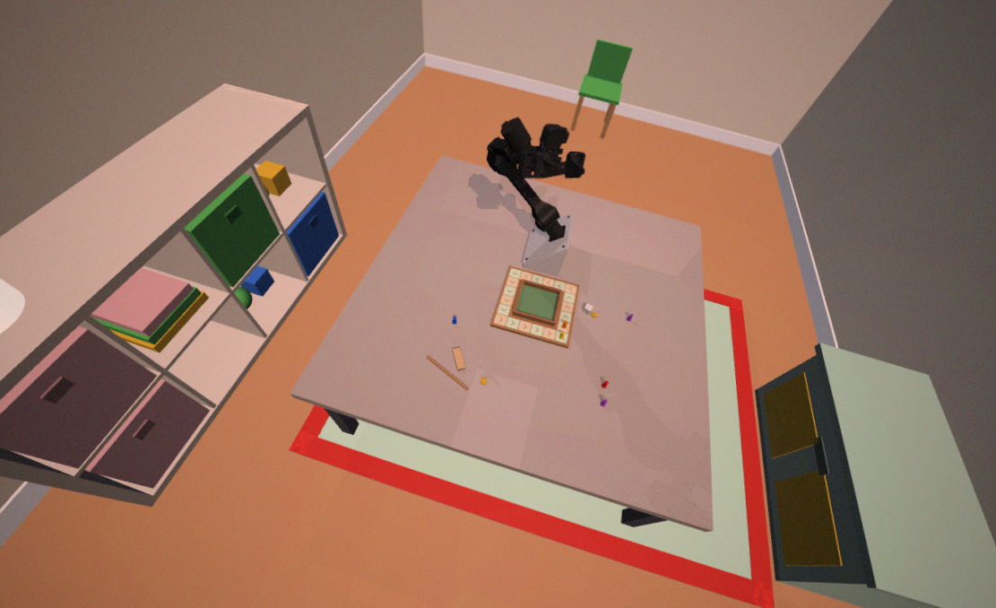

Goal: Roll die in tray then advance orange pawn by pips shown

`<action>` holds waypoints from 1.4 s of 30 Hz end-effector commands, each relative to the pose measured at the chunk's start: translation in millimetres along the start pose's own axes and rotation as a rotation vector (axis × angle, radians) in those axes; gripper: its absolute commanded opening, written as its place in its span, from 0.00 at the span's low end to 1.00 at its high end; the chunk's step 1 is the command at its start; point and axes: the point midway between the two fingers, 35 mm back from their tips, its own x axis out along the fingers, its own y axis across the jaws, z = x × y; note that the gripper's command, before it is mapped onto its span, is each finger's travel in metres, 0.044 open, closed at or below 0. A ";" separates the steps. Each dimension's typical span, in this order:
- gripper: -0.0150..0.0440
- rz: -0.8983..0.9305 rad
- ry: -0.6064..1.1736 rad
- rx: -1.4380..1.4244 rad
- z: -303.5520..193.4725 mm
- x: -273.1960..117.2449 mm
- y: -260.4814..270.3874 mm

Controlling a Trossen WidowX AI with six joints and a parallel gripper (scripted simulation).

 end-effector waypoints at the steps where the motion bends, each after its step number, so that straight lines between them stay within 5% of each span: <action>1: 0.72 0.066 0.156 0.156 -47.6 30.4 32.2; 12: 0.72 0.140 0.595 0.491 -168.0 71.3 126.4; 23: 0.72 0.020 1.098 0.787 -297.9 55.8 221.6; 35: 0.72 -0.580 1.730 0.953 -431.1 -50.6 325.7; 42: 0.72 -0.884 1.856 0.880 -461.8 -107.0 345.7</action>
